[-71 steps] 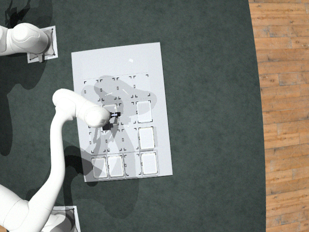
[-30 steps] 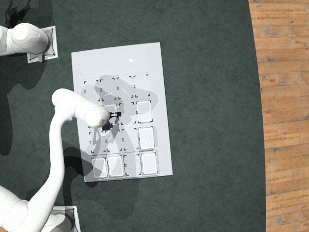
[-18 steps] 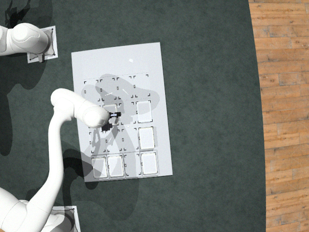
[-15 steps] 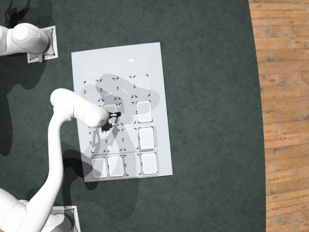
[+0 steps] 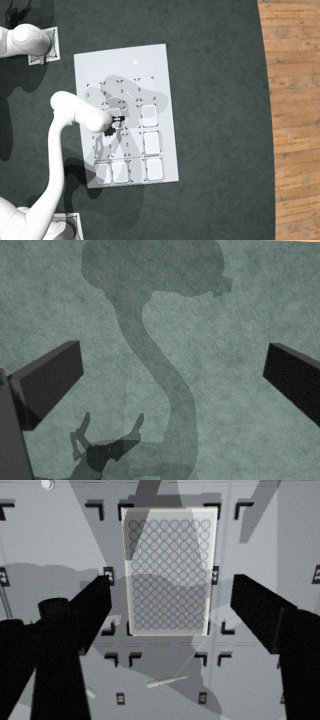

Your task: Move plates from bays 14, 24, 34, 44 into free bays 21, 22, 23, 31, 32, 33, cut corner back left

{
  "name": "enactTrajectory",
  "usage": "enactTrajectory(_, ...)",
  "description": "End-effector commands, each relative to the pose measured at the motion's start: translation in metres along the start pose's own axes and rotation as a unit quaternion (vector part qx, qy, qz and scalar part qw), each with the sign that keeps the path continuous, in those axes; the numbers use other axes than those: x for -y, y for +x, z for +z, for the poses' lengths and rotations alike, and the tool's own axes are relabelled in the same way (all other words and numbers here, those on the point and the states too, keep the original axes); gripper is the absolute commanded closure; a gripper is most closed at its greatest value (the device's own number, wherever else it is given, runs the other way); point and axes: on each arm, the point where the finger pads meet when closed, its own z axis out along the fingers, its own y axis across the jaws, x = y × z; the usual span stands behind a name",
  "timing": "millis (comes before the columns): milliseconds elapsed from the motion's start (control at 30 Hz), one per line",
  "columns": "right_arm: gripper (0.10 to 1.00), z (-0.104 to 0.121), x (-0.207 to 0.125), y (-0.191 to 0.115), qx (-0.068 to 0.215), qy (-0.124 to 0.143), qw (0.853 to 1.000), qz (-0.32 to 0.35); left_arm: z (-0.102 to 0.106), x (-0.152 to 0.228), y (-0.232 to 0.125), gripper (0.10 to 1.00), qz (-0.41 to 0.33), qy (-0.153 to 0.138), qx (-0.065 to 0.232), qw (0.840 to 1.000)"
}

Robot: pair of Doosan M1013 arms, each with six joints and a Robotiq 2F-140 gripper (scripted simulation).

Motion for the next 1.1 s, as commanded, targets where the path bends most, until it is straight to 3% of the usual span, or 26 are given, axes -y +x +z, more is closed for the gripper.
enactTrajectory(0, 0.4, -0.005, 0.0, 0.0, 0.001, 0.0, 1.0, 0.0, -0.001, 0.0, 0.0, 0.098, 0.0, 0.0, -0.001, 1.0)
enactTrajectory(600, 0.4, -0.026, 0.0, 0.0, 0.001, 0.0, 1.0, 0.0, -0.001, 0.0, 0.0, 0.098, 0.0, 0.0, -0.001, 1.0)
enactTrajectory(1067, 0.4, -0.026, -0.002, 0.007, 0.001, 0.0, 1.0, 0.0, -0.001, 0.0, 0.0, 0.098, 0.0, 0.0, -0.001, 1.0)
